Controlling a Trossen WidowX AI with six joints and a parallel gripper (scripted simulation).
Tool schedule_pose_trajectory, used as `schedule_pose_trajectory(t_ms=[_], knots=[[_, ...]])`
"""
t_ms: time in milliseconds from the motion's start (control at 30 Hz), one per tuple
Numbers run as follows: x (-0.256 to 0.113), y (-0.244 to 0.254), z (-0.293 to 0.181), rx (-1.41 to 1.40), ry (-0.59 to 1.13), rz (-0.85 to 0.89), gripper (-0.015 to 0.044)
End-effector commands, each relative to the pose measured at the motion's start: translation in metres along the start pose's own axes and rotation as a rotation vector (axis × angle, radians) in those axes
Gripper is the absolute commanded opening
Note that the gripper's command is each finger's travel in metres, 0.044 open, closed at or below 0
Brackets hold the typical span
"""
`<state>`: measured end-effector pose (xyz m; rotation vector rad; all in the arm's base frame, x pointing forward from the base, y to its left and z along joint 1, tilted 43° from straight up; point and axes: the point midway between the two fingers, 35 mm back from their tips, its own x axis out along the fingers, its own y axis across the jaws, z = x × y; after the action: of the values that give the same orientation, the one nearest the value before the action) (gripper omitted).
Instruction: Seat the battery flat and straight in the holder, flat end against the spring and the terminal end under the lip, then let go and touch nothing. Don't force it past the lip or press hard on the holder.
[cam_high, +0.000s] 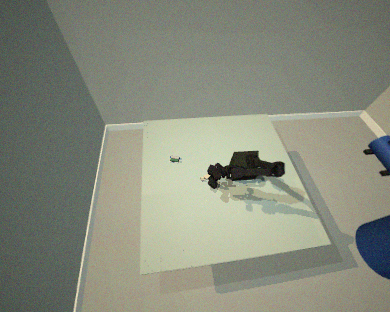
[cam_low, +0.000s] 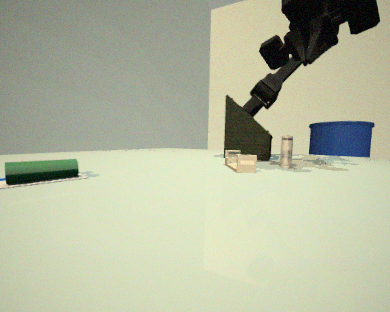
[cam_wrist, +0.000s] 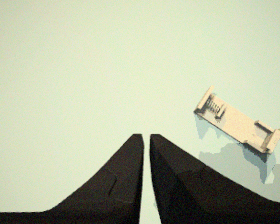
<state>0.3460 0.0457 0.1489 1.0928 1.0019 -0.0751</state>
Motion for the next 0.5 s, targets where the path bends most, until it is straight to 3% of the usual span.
schedule_pose_trajectory(t_ms=[0, 467], knots=[[0.0298, -0.0454, -0.046, 0.976, 0.427, -0.388, 0.0], [0.03, -0.0459, -0.0468, 0.994, 0.433, -0.397, 0.0]])
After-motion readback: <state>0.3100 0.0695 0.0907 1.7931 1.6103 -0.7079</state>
